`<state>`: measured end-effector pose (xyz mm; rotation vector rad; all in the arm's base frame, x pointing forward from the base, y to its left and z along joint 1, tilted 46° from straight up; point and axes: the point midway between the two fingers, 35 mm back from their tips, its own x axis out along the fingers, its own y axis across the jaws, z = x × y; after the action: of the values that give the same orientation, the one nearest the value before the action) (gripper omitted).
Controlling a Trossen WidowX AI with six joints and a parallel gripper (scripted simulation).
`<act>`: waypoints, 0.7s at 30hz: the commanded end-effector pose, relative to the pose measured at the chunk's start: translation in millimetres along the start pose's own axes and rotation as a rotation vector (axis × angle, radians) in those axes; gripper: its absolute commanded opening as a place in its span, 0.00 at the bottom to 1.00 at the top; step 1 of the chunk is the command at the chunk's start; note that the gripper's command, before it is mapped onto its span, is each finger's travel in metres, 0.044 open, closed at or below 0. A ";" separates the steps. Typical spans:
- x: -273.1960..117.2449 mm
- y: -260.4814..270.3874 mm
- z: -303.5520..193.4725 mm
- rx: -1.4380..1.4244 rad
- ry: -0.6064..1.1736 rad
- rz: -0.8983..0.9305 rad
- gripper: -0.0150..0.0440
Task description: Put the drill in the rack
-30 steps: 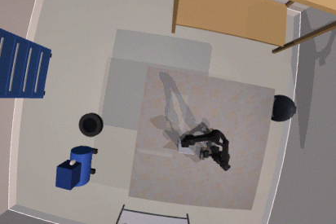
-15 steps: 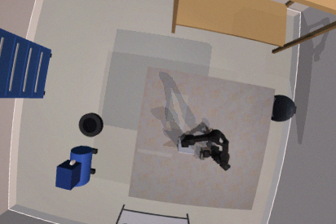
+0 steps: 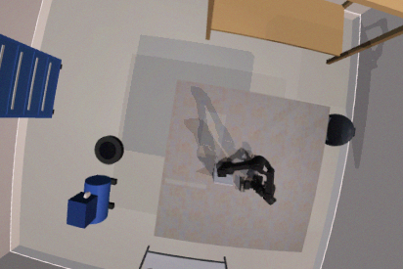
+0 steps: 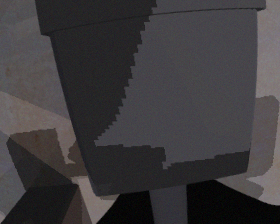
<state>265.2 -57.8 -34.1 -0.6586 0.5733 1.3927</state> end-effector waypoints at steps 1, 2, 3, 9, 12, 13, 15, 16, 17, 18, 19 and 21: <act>0.0 -0.3 -3.9 0.003 -0.006 -0.004 0.25; 0.1 -0.3 -4.8 0.004 -0.007 -0.004 0.25; 0.1 -0.3 -5.7 0.004 -0.007 -0.004 0.25; 0.2 -0.9 -12.0 0.004 -0.007 -0.004 0.25; 0.1 -1.3 -15.4 0.004 -0.006 -0.004 0.25; 0.1 -1.4 -16.6 0.004 -0.006 -0.004 0.25; 0.1 -1.6 -19.2 0.004 -0.006 -0.004 0.25; 0.1 -1.7 -20.7 0.004 -0.006 -0.004 0.25; 0.1 -1.8 -22.2 0.004 -0.006 -0.004 0.25; 0.1 -1.9 -23.7 0.004 -0.006 -0.004 0.25; 0.2 -1.9 -25.4 0.004 -0.006 -0.004 0.25; 0.2 -2.0 -28.7 0.004 -0.006 -0.004 0.25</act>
<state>265.3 -71.8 -49.9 -0.6415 0.5702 1.3898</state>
